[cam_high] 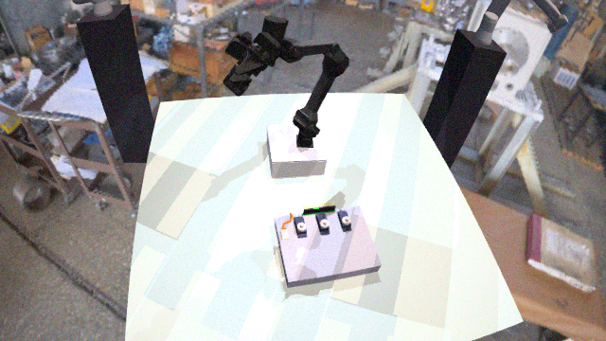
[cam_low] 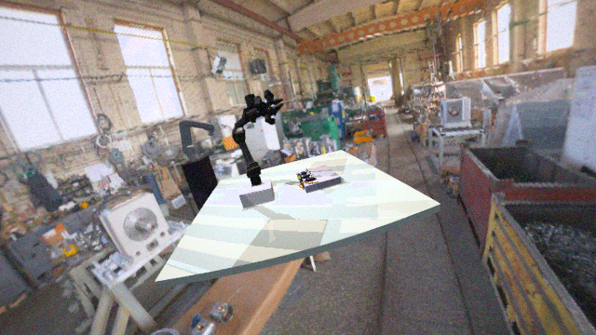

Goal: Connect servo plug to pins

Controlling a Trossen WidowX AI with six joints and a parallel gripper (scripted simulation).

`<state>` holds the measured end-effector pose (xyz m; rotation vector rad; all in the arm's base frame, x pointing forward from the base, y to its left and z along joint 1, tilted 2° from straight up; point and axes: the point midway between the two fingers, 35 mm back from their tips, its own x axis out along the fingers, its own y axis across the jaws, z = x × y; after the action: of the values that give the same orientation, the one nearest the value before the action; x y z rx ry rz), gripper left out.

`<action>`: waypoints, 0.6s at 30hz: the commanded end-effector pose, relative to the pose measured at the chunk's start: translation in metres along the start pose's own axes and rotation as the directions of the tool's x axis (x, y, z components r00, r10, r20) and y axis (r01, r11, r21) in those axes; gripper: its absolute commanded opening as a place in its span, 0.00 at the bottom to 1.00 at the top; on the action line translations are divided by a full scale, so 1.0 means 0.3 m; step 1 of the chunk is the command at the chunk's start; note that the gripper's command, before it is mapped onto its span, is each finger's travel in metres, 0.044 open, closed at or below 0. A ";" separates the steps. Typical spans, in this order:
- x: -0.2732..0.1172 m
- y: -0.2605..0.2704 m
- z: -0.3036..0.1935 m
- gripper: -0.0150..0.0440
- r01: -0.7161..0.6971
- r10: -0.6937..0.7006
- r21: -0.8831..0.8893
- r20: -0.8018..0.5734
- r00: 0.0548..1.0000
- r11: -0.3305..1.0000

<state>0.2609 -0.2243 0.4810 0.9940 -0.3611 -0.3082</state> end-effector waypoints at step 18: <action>-0.040 0.005 -0.496 0.45 -0.177 0.085 -0.477 -0.207 0.975 0.861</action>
<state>0.3110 -0.1272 0.4184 0.5758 -0.1877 -0.1949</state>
